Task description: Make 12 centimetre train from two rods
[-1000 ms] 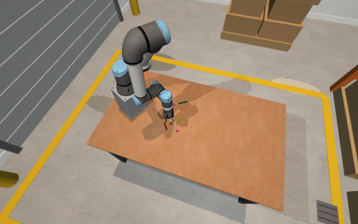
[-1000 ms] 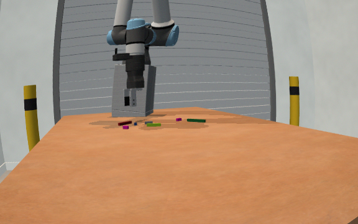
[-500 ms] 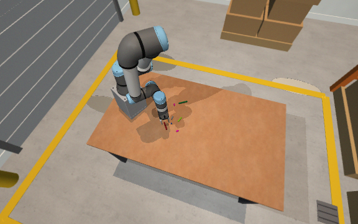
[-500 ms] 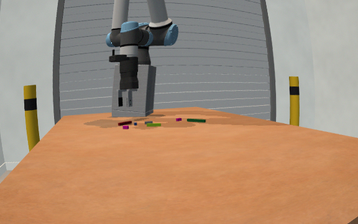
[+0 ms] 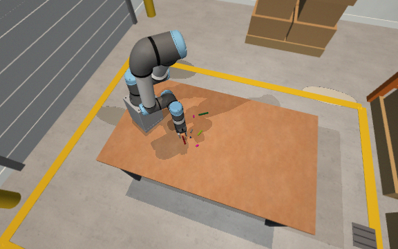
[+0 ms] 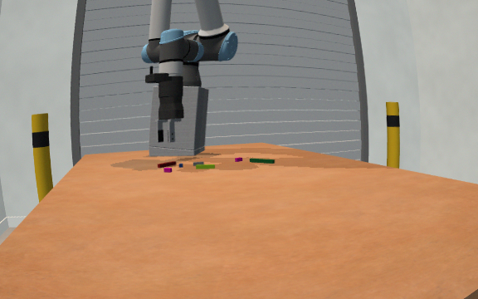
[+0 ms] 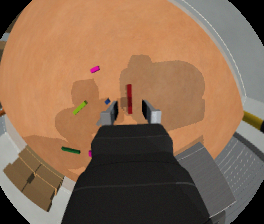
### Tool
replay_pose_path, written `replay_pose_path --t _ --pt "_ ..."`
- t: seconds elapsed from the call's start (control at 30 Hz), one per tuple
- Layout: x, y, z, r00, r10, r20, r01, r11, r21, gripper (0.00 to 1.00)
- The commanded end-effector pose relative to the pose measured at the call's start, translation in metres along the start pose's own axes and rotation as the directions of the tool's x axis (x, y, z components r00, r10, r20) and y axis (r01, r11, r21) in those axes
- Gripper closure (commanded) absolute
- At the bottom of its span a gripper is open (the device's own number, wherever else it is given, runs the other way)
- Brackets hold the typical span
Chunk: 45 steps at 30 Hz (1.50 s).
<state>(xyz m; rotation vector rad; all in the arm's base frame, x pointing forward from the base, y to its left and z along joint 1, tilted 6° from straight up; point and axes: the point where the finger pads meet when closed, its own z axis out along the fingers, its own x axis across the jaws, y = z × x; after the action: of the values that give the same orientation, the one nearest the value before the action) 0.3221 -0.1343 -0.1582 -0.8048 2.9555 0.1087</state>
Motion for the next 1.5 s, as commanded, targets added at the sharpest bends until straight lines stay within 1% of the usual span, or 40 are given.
replay_pose_path --t 0.0,1.2,1.47 --pt "-0.0001 -0.0003 -0.0003 1.000 -0.001 0.000 0.001 1.000 0.001 0.46" --pt "-0.0001 -0.0003 0.0004 1.000 -0.001 0.000 0.001 1.000 0.001 0.46" --pt "0.0000 -0.0003 0.0048 1.000 -0.001 0.000 0.001 1.000 0.001 0.46"
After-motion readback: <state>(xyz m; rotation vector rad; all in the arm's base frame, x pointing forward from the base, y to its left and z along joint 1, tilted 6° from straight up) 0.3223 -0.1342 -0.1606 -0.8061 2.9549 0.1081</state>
